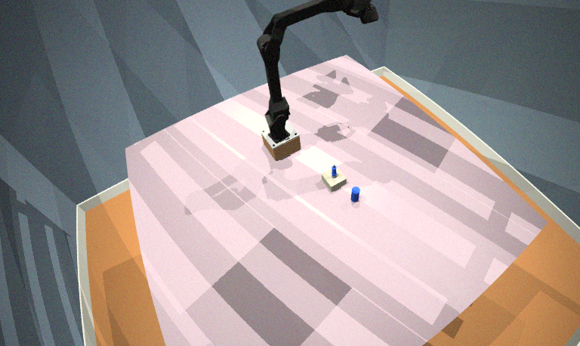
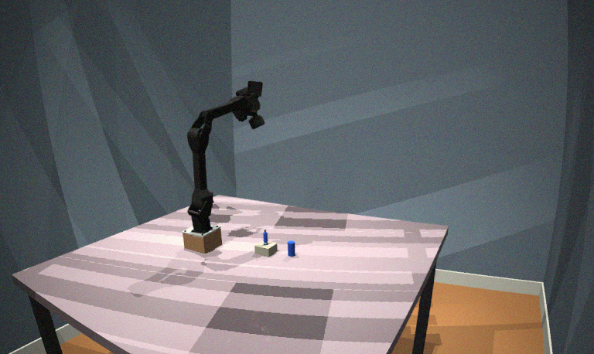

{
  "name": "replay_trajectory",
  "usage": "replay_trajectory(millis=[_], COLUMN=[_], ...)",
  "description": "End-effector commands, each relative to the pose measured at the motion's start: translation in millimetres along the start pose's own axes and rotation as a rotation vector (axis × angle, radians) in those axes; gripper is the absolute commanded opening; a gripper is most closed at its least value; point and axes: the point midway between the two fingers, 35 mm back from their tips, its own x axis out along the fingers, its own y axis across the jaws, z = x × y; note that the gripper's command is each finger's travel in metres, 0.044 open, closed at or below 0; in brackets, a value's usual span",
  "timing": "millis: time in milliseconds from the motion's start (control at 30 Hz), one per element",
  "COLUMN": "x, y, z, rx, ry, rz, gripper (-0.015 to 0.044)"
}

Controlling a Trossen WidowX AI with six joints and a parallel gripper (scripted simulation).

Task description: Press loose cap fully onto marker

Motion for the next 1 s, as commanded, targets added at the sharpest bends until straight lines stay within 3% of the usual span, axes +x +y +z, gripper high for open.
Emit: replay_trajectory(millis=[0,167,567,967], x=[-0.8,-28.8,-116.0,-215.0], y=[2.2,61.9,186.6,284.4], z=[-1.6,-39.2,-85.0,-78.0], rx=[0.019,0.527,1.555,2.337], ry=[0.006,0.178,0.689,1.274], rz=[0.006,0.126,0.165,-0.084], gripper=[0.0374,0.0242,0.0239,0.0239])
